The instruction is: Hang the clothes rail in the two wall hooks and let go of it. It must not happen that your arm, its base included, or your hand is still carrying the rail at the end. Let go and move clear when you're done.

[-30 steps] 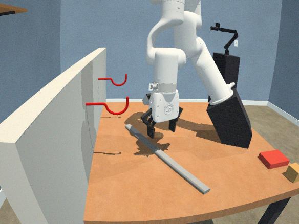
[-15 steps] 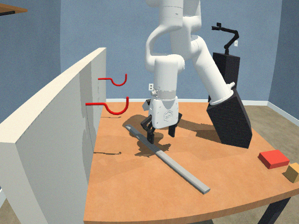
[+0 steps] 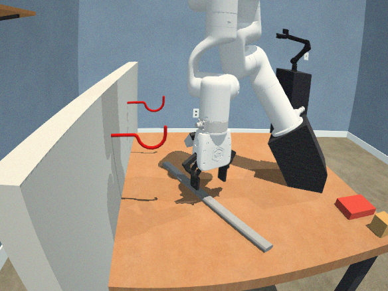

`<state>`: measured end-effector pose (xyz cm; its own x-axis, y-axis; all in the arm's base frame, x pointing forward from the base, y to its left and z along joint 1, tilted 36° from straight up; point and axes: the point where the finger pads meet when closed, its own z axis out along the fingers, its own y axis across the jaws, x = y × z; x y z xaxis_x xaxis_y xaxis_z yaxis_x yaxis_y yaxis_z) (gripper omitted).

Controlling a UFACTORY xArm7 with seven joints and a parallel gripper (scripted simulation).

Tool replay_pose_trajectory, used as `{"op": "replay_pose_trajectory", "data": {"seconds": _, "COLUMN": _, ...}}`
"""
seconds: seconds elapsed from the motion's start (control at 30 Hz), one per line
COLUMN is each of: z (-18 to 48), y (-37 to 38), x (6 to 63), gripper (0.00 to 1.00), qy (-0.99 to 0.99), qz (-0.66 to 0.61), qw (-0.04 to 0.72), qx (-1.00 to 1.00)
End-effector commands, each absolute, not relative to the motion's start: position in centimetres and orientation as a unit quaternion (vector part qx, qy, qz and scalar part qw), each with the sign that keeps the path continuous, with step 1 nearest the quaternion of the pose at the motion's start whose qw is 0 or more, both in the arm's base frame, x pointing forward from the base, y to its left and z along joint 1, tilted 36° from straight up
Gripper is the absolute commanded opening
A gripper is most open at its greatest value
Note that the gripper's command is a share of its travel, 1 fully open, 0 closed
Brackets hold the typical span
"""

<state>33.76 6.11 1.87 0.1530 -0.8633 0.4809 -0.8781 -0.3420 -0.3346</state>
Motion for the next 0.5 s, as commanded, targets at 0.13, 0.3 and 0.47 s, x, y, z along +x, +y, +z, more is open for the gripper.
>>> {"op": "replay_pose_trajectory", "data": {"seconds": 0.13, "z": 1.78, "y": 6.13, "x": 33.86, "gripper": 1.0, "qy": -0.573, "qz": 0.308, "qw": 0.011, "qx": 0.759}}
{"op": "replay_pose_trajectory", "data": {"seconds": 0.3, "z": 1.51, "y": 6.01, "x": 34.01, "gripper": 1.0, "qy": -0.573, "qz": 0.308, "qw": 0.011, "qx": 0.759}}
{"op": "replay_pose_trajectory", "data": {"seconds": 0.47, "z": 1.24, "y": 5.88, "x": 34.16, "gripper": 1.0, "qy": -0.573, "qz": 0.308, "qw": 0.011, "qx": 0.759}}
